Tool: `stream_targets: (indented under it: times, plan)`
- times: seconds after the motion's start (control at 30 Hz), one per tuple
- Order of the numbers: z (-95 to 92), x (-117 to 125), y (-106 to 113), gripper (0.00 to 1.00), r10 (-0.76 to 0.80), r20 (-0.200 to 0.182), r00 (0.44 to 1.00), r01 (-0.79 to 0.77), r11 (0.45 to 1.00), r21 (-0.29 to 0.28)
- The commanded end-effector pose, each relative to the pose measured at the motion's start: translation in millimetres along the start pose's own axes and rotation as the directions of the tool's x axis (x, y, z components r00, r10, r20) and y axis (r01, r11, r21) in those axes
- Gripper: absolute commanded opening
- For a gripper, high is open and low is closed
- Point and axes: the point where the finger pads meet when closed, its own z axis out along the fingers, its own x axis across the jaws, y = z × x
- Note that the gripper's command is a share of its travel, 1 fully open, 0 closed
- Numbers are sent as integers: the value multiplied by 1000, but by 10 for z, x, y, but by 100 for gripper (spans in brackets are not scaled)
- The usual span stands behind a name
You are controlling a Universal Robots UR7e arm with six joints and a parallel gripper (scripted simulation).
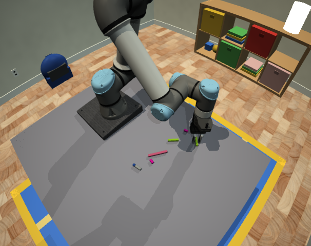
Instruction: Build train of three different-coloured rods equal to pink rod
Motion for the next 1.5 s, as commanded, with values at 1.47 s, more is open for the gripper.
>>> stream_targets:
  times: [1.47]
  plan:
    - [-5,-4,-3,24,0,1,1000,0,1000,1]
